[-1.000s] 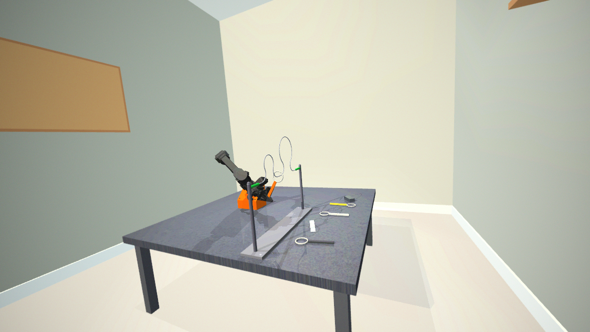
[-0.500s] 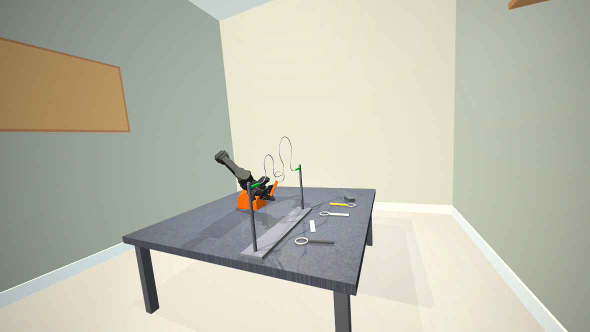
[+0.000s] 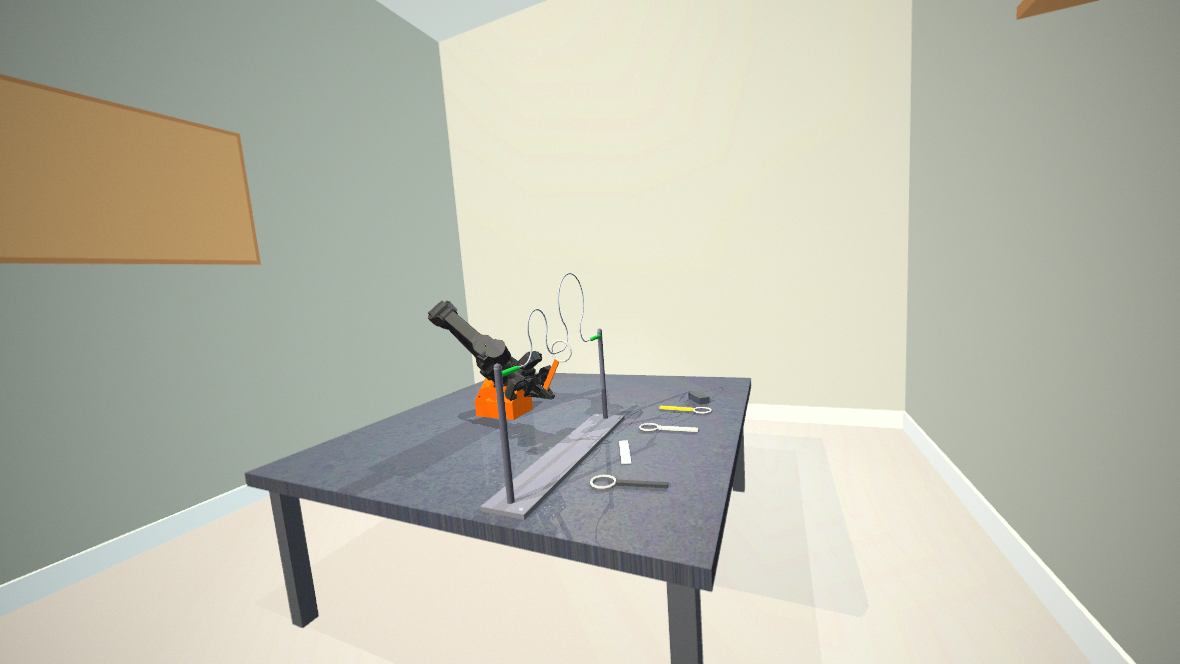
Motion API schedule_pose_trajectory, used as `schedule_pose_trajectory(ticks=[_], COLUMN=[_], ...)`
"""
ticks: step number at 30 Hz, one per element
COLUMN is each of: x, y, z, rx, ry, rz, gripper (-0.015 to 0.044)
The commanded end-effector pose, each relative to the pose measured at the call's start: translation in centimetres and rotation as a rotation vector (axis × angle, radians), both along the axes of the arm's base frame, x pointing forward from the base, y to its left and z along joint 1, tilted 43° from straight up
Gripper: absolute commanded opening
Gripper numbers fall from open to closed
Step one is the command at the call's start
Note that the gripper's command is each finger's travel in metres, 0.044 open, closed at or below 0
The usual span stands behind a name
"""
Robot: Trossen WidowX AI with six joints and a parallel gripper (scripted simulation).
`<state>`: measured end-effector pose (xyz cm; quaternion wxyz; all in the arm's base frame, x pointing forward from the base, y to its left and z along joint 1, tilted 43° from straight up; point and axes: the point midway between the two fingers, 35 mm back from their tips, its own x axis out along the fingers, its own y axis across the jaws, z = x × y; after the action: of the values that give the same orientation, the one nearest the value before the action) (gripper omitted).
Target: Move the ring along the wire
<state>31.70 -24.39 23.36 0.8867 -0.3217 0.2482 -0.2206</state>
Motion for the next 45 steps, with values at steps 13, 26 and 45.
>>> schedule_pose_trajectory(ticks=[13,26,45], x=[0.6,1.4,2.8], y=[3.4,7.8,15.0], z=[-2.6,-4.1,-3.6], rx=[0.218,0.509,0.975], ry=[-0.045,-0.101,-0.189], rz=[-0.006,-0.009,-0.014], gripper=[-0.0150,-0.0150,-0.0150])
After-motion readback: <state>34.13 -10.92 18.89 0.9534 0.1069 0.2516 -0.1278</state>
